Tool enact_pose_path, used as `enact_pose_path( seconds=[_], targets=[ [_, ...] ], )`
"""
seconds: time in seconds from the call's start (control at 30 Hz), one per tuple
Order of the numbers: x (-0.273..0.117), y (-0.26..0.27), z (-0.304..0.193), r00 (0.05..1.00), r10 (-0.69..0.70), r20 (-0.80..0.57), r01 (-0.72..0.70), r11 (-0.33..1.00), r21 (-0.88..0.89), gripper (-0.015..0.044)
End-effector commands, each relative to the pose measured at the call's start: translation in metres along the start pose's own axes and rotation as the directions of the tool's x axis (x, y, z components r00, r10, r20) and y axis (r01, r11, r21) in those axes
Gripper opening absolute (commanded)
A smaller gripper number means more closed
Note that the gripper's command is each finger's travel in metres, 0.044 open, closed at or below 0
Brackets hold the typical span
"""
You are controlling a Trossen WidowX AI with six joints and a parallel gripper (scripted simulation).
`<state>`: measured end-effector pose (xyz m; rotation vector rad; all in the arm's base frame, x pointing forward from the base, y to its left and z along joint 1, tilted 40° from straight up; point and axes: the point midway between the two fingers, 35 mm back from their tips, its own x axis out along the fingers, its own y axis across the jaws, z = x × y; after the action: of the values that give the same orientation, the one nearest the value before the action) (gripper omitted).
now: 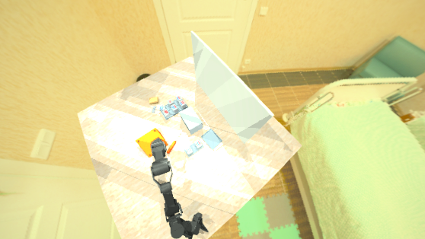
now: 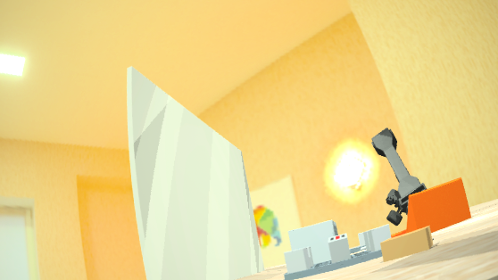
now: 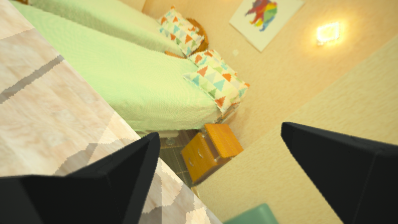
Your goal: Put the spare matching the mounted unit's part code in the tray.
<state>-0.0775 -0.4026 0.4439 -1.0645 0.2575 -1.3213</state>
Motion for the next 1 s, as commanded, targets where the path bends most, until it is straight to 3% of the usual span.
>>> enact_pose_path(
  seconds=[0.0, 0.23, 0.43, 0.73, 0.97],
  targets=[
    [0.0, 0.0, 0.0, 1.0, 0.0, 0.0, 0.0, 1.0, 0.0, 0.0426],
    [0.002, 0.003, 0.002, 1.0, 0.007, 0.005, -0.007, 1.0, 0.014, 0.044],
    [0.024, 0.042, 0.034, 0.994, 0.088, 0.071, -0.093, 0.993, 0.068, 0.044],
    [0.071, 0.133, 0.1, 0.956, 0.257, 0.139, -0.288, 0.908, 0.304, 0.044],
    [0.082, 0.215, 0.166, 0.889, 0.424, 0.174, -0.454, 0.763, 0.46, 0.044]
  ],
)
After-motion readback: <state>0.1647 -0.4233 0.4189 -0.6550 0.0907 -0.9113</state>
